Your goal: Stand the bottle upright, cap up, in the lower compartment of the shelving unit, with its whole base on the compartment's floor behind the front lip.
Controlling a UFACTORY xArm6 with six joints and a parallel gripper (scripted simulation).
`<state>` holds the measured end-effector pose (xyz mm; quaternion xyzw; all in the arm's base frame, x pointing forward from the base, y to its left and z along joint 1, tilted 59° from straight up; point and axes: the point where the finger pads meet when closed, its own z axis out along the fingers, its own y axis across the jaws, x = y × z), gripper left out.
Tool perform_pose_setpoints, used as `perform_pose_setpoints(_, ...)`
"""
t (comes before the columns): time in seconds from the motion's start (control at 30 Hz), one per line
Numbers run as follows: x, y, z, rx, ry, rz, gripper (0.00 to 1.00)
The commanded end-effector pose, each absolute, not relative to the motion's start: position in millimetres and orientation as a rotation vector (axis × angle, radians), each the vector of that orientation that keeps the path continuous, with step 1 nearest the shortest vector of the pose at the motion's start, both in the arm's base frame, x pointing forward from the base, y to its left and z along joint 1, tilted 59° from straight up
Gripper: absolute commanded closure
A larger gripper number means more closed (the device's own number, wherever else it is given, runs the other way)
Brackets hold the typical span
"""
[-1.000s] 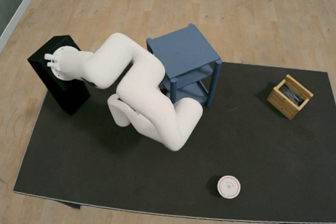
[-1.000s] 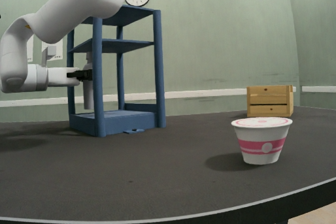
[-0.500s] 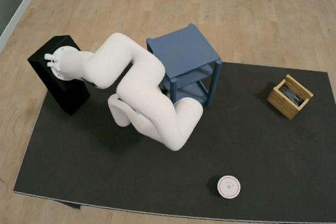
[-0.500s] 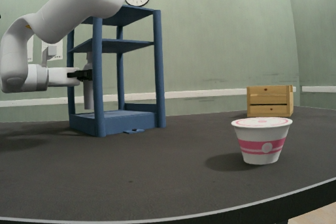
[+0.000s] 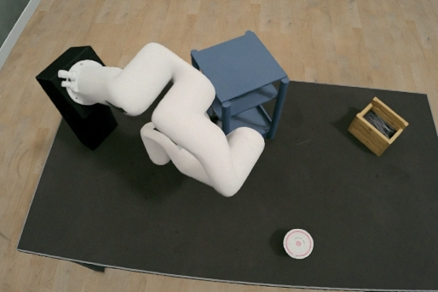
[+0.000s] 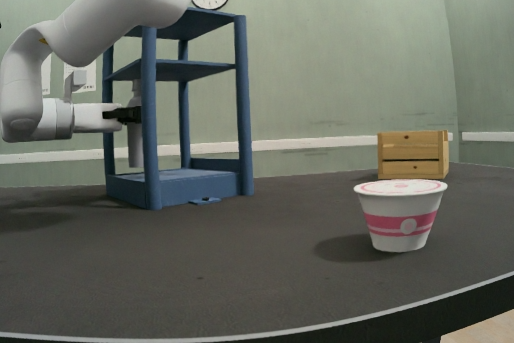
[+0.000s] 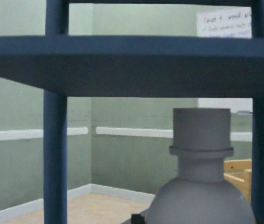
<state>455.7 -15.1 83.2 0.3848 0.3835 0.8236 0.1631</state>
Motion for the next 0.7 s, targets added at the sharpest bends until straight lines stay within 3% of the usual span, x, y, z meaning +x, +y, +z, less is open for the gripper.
perform_pose_setpoints(0.0, 455.1, -14.4, 83.1, 1.099, 1.094, 2.350, 1.00)
perform_pose_setpoints(0.67, 469.0, -26.5, 72.2, 1.099, 1.094, 2.350, 1.00)
